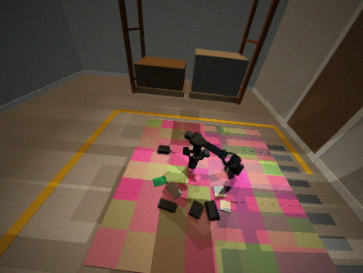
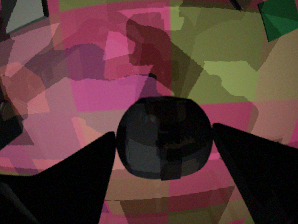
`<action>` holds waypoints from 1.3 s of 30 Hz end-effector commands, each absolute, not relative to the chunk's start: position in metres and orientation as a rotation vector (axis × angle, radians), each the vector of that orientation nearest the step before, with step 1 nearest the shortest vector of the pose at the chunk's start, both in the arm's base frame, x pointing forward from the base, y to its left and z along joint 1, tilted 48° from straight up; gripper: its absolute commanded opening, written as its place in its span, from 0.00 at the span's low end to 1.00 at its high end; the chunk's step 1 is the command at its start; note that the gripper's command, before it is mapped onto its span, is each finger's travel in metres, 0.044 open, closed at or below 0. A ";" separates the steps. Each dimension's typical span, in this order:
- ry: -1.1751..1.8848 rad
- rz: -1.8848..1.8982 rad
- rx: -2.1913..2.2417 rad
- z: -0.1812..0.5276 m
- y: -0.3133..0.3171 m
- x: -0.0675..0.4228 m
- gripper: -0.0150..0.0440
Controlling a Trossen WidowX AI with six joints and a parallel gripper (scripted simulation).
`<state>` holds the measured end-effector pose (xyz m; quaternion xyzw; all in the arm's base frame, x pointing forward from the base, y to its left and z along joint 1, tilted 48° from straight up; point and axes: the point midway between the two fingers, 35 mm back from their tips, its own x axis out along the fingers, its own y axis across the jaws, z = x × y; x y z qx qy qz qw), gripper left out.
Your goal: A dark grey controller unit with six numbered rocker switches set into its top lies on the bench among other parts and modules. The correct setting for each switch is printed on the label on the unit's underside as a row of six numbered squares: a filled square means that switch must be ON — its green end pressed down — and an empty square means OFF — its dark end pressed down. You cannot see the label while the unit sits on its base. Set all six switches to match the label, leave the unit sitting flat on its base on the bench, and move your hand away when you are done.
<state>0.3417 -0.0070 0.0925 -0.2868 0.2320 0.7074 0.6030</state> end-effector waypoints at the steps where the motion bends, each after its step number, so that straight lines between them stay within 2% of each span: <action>1: 0.540 1.657 -0.645 0.090 0.004 0.340 0.83; 39: 0.539 1.657 -0.644 0.104 0.030 0.335 0.83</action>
